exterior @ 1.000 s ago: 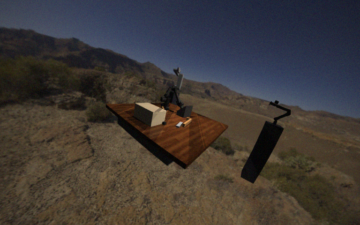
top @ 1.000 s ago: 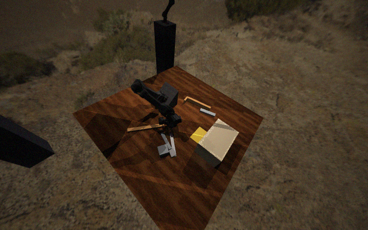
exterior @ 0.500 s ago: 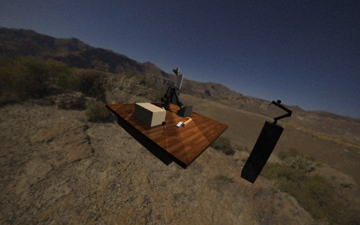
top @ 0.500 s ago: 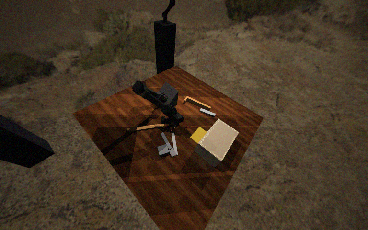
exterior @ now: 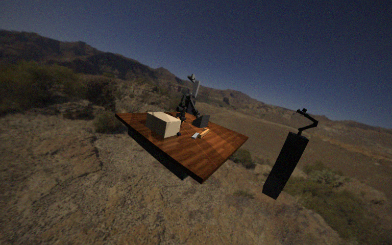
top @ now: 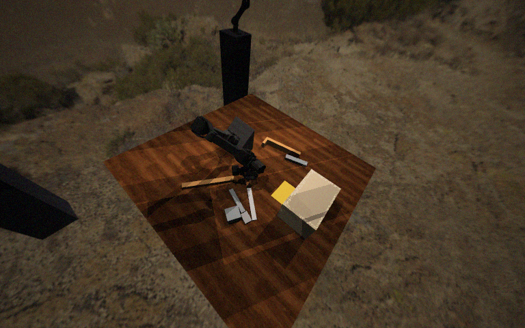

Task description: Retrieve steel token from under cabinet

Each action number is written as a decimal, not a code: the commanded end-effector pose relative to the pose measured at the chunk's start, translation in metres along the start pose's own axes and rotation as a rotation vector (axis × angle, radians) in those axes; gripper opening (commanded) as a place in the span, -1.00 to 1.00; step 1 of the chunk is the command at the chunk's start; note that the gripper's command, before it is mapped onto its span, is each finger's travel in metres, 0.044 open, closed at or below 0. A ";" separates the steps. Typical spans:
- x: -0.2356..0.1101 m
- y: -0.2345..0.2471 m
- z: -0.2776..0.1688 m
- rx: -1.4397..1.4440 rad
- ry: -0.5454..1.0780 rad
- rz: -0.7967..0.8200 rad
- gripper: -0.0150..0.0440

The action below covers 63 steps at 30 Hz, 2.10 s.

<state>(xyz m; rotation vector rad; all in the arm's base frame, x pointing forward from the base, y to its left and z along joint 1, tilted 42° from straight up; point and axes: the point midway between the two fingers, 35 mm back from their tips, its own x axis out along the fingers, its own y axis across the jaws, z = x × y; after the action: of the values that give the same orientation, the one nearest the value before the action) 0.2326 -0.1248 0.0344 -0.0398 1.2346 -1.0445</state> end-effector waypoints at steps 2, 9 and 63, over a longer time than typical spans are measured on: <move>-0.001 0.008 -0.001 -0.004 -0.001 0.004 -0.49; -0.001 0.016 -0.004 -0.004 -0.001 0.004 -0.49; -0.001 0.071 -0.025 -0.003 0.000 0.007 -0.49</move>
<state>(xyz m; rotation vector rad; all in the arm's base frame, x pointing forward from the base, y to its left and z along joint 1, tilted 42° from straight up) 0.2540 -0.0761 -0.0100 -0.0383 1.2357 -1.0428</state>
